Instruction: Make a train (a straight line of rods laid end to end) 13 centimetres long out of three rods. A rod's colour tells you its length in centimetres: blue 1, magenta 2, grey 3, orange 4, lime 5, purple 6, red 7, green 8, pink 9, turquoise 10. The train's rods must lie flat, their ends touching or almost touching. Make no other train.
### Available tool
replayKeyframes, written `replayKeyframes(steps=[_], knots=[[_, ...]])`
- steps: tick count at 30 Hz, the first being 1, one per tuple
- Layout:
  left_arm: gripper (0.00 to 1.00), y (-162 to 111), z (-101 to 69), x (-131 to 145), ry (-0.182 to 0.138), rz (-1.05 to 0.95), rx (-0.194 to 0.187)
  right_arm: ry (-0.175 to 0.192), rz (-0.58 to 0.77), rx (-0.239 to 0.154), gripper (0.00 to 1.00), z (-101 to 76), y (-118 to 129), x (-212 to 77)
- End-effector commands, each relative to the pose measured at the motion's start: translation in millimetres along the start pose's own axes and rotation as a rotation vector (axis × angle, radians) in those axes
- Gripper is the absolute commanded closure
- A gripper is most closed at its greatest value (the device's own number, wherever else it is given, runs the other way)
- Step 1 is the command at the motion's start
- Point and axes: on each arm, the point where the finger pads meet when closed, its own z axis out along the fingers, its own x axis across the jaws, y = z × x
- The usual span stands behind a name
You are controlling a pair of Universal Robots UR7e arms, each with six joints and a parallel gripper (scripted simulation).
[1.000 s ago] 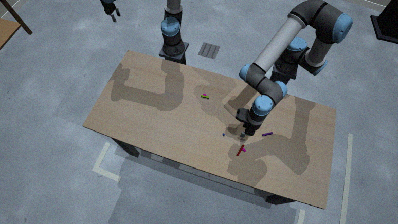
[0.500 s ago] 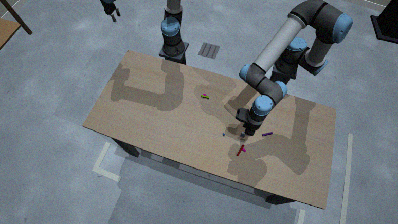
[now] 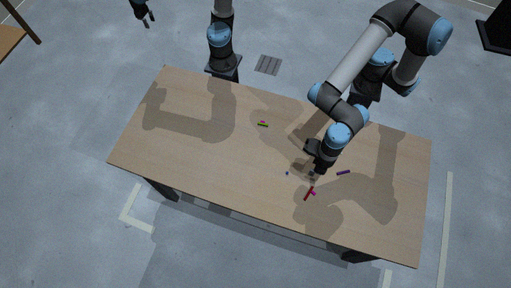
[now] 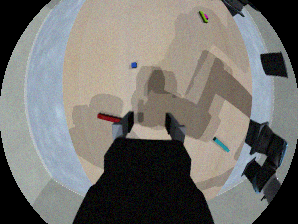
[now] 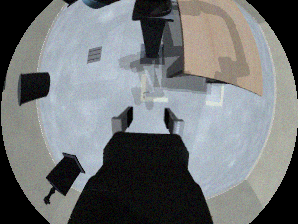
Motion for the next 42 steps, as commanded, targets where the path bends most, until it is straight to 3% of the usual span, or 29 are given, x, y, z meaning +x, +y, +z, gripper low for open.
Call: replayKeyframes(steps=[1,18,42], knots=[[0.0,0,-0.8,0,-0.002,0.036,0.001,0.0,0.0,-0.001,0.0,-0.4,0,0],[0.0,10,-0.8,7,-0.002,0.449,0.001,0.0,0.0,-0.001,0.0,-0.4,0,0],[0.0,38,-0.8,15,-0.002,1.263,0.0,0.0,0.0,-0.001,0.0,-0.4,0,0]])
